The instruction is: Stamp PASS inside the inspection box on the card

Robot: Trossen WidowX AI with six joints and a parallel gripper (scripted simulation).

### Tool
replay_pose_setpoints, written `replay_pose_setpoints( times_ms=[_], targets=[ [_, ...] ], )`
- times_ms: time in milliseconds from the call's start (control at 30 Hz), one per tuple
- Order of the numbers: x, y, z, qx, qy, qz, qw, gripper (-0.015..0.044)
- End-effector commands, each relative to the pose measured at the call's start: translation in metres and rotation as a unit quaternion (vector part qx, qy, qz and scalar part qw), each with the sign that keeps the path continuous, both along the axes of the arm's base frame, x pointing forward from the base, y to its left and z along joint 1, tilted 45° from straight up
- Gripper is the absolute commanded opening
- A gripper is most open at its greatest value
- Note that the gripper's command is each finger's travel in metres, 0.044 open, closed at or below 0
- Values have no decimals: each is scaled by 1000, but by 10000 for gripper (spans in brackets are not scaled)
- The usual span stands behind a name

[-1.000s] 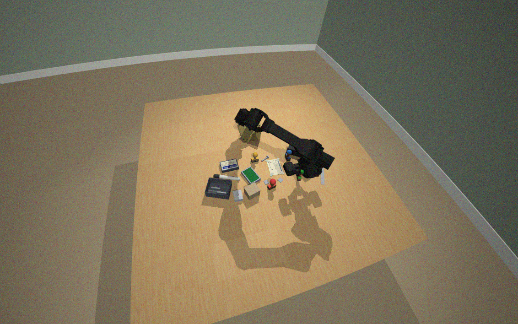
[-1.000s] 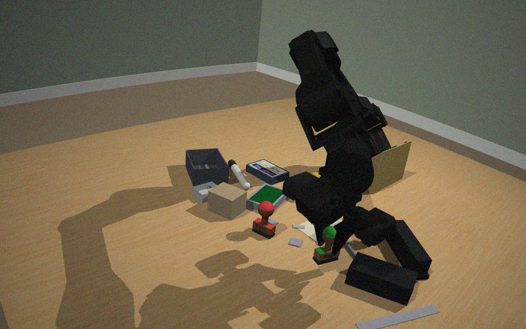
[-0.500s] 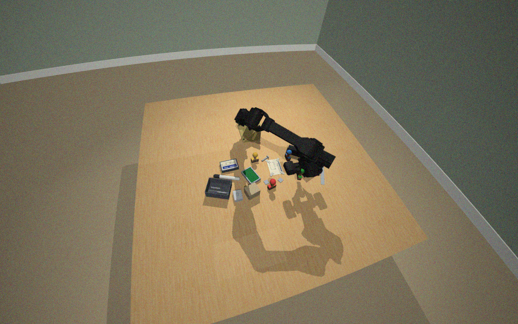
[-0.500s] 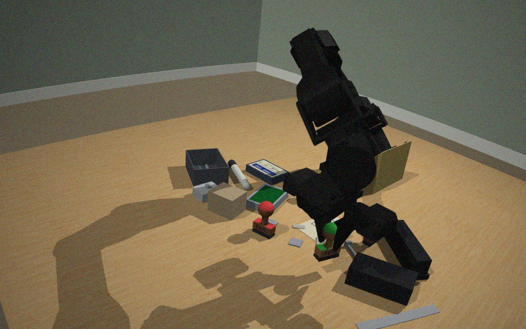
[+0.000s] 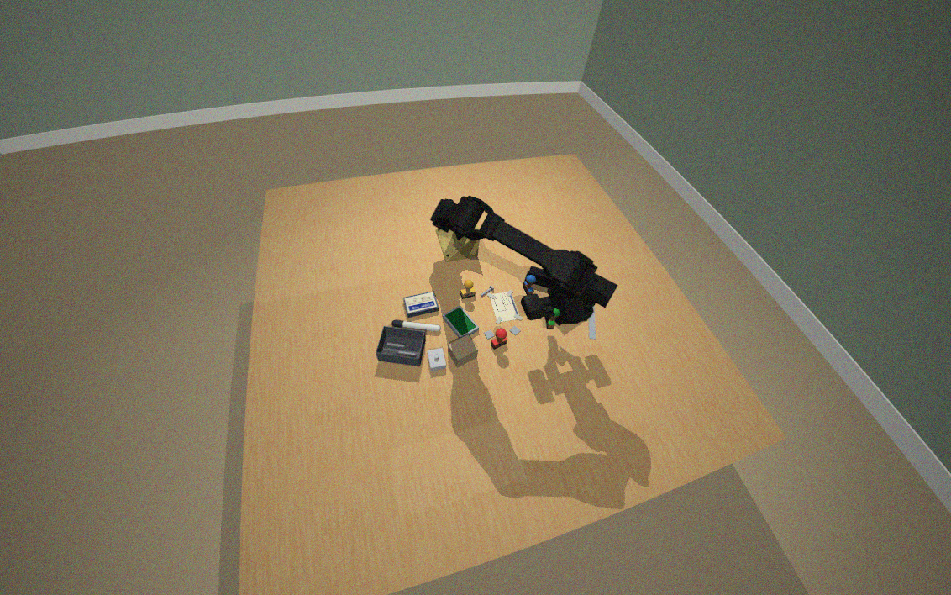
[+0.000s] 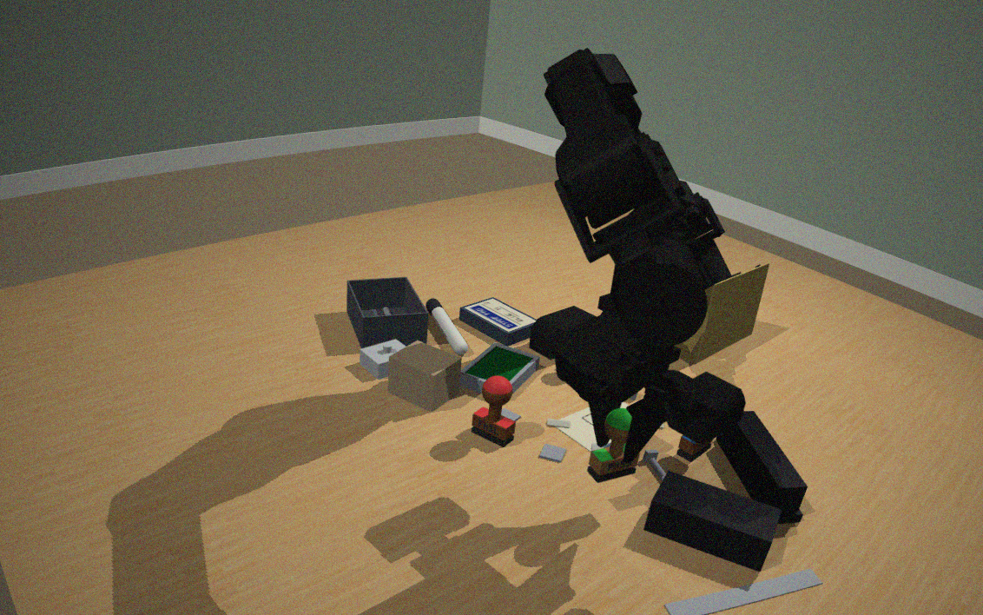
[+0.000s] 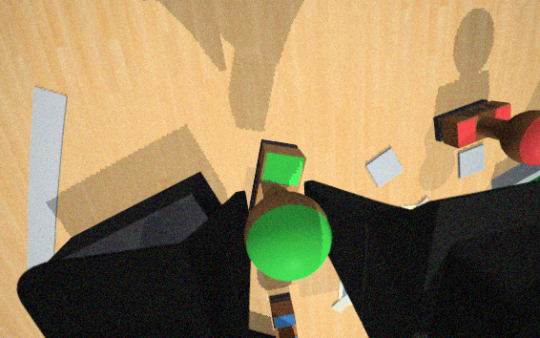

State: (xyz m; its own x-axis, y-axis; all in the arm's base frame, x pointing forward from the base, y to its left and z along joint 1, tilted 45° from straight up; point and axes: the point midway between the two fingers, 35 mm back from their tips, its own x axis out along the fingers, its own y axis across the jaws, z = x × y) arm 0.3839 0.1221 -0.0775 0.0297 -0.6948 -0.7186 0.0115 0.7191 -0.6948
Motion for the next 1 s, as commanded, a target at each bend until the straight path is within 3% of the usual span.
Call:
replay_pose_setpoints(
  times_ms=[0,967],
  targets=[
    [1,2,2,2,-2,-2,1000,0],
    [-1,12,13,3,-2,-2,1000,0]
  ],
)
